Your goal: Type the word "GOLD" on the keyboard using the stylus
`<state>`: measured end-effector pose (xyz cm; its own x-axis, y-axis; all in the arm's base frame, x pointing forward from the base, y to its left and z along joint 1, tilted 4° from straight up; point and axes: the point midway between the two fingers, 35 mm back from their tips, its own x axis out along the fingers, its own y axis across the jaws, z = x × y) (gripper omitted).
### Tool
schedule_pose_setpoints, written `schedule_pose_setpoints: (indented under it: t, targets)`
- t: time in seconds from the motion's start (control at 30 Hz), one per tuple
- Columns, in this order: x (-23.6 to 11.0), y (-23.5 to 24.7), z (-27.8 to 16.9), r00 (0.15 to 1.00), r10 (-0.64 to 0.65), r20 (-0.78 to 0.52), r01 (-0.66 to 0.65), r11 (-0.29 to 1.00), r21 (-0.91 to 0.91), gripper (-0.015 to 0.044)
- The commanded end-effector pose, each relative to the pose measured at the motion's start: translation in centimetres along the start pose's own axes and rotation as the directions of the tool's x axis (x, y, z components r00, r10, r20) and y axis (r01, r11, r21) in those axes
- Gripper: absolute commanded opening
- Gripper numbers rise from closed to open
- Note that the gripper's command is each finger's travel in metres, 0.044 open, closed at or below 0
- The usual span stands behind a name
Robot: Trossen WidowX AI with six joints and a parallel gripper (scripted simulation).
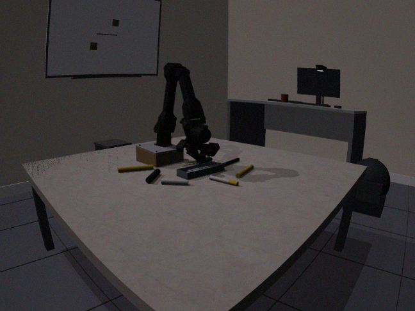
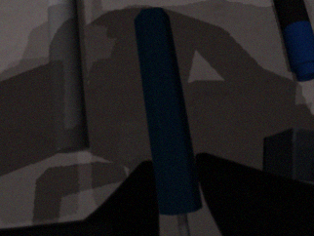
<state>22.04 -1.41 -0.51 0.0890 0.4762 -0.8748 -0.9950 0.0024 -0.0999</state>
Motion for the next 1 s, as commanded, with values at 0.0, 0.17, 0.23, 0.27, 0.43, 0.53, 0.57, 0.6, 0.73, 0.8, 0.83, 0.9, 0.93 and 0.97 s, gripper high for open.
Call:
schedule_pose_setpoints:
  t: [0.0,0.17,0.23,0.27,0.43,0.53,0.57,0.6,0.73,0.8,0.83,0.9,0.93,0.97]
  targets:
    - [0.7,0.2,-0.2,1.0,0.004,0.008,-0.005,1.0,0.007,0.0]
    - [0.8,0.3,-0.2,1.0,0.004,0.008,-0.005,1.0,0.007,0.0]
    - [0.8,0.3,-0.2,1.0,0.004,0.008,-0.005,1.0,0.007,0.0]
    - [0.7,0.2,-0.3,1.0,0.004,0.002,-0.004,1.0,0.002,0.0026]
    - [0.7,0.2,-0.3,1.0,0.004,0.002,-0.004,1.0,0.002,0.015]
    - [0.7,0.2,-0.3,1.0,0.004,0.002,-0.004,1.0,0.002,0.015]
    - [0.7,0.2,-0.3,1.0,0.004,0.002,-0.004,1.0,0.002,0.015]
    - [0.7,0.2,-0.3,1.0,0.004,0.002,-0.004,1.0,0.002,0.015]
    - [-1.2,0.0,0.7,1.0,0.004,0.004,-0.004,1.0,0.004,0.015]
    - [-2.8,0.0,1.7,1.0,0.004,0.006,-0.004,1.0,0.005,0.015]
    - [-3.7,0.1,2.2,1.0,0.004,0.007,-0.004,1.0,0.006,0.015]
    - [-4.4,0.2,2.7,1.0,0.004,0.008,-0.004,1.0,0.007,0.015]
    - [-4.4,0.2,2.7,1.0,0.004,0.008,-0.004,1.0,0.007,0.015]
    - [-4.4,0.2,2.7,1.0,0.004,0.008,-0.004,1.0,0.007,0.015]
